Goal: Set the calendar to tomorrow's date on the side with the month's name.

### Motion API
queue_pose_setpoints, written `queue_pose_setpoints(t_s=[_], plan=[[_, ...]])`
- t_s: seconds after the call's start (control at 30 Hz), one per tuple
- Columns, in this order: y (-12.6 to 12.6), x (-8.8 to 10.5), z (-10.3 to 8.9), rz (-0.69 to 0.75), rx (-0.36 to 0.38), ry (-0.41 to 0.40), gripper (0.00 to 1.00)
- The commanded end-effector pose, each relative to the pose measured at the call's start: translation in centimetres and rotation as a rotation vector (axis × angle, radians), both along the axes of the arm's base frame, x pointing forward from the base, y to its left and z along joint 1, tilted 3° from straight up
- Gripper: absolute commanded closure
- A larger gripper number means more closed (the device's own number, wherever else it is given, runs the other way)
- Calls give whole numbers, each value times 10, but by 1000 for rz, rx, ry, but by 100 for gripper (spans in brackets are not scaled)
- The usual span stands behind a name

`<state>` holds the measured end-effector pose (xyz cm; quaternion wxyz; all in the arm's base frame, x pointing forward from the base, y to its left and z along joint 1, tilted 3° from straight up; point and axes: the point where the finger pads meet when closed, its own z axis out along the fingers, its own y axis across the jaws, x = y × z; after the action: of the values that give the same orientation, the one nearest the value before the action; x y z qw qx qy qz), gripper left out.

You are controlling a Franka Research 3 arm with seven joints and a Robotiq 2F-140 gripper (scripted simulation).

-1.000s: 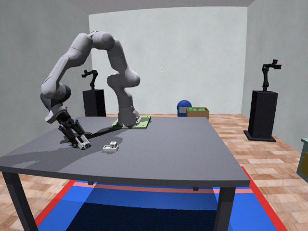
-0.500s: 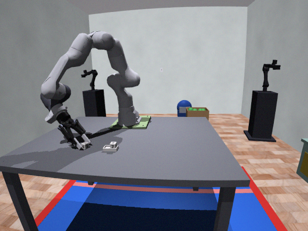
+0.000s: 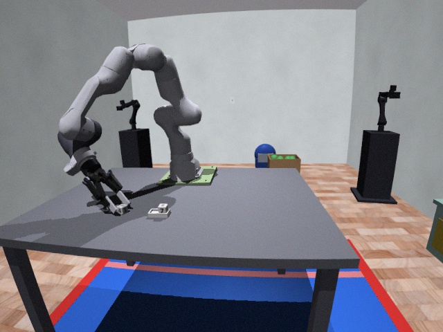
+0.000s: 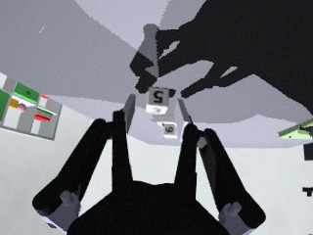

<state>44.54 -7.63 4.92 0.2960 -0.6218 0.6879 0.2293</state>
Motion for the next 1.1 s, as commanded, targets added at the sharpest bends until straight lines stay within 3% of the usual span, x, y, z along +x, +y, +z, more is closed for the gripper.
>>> queue_pose_setpoints(t_s=[0.0, 0.6, 0.93, 1.07], plan=[[0, -1, 9, -4, -1, 6, 60], [1, -3, 58, -4, -1, 6, 60], [1, -3, 62, -4, -1, 7, 60], [2, -6, 60, -4, -58, 29, 60]])
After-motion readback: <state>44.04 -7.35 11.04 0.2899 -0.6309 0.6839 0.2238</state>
